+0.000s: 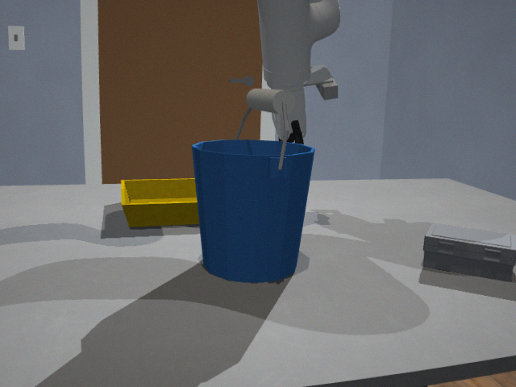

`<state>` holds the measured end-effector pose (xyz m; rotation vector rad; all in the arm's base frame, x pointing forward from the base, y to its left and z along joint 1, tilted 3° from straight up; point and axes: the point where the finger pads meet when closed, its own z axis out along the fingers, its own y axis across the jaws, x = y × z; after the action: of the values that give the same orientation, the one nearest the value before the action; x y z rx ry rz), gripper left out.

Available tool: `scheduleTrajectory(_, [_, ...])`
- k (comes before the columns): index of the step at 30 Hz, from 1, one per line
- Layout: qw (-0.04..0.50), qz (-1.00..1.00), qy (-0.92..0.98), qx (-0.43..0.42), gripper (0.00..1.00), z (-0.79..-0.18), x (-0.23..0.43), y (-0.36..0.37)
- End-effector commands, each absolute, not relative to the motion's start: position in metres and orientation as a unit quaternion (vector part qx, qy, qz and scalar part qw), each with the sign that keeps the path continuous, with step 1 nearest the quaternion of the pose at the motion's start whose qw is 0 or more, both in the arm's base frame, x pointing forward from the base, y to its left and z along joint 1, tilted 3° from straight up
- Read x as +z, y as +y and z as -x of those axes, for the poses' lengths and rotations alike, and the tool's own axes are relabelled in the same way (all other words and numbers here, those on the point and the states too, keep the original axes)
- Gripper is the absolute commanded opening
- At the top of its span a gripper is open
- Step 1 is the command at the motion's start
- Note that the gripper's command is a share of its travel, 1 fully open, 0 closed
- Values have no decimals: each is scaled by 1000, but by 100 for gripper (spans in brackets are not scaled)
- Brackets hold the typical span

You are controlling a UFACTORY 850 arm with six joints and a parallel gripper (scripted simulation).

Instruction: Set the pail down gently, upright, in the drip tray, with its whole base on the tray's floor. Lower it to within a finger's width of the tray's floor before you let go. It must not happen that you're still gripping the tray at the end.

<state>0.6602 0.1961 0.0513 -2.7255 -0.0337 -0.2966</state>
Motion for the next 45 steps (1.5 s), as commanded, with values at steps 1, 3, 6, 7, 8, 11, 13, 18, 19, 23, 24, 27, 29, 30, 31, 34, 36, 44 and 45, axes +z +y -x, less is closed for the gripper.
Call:
scheduleTrajectory(1, [199,974,-12,-107,100,-661,52,196])
scheduleTrajectory(3, [199,974,-12,-107,100,-661,52,196])
scheduleTrajectory(6, [199,974,-12,-107,100,-661,52,196])
scheduleTrajectory(7, [199,974,-12,-107,100,-661,52,196])
scheduleTrajectory(8, [199,974,-12,-107,100,-661,52,196])
scheduleTrajectory(11, [199,974,-12,-107,100,-661,52,196])
scheduleTrajectory(13, [199,974,-12,-107,100,-661,52,196])
scheduleTrajectory(18, [199,974,-12,-107,100,-661,52,196])
scheduleTrajectory(19, [199,974,-13,-107,100,-661,52,196])
scheduleTrajectory(23, [197,974,-23,-109,100,-661,55,195])
scheduleTrajectory(24, [197,974,-29,-110,100,-661,57,194])
scheduleTrajectory(27, [193,973,-57,-115,100,-661,65,189])
scheduleTrajectory(29, [188,971,-85,-121,100,-661,73,185])
scheduleTrajectory(30, [185,970,-101,-123,100,-661,78,182])
scheduleTrajectory(31, [182,968,-120,-127,100,-660,84,179])
scheduleTrajectory(34, [178,965,-141,-130,100,-660,90,175])
scheduleTrajectory(36, [168,958,-187,-137,100,-659,103,167])
scheduleTrajectory(44, [138,929,-308,-153,100,-654,137,143])
scheduleTrajectory(45, [134,924,-323,-154,100,-653,141,140])
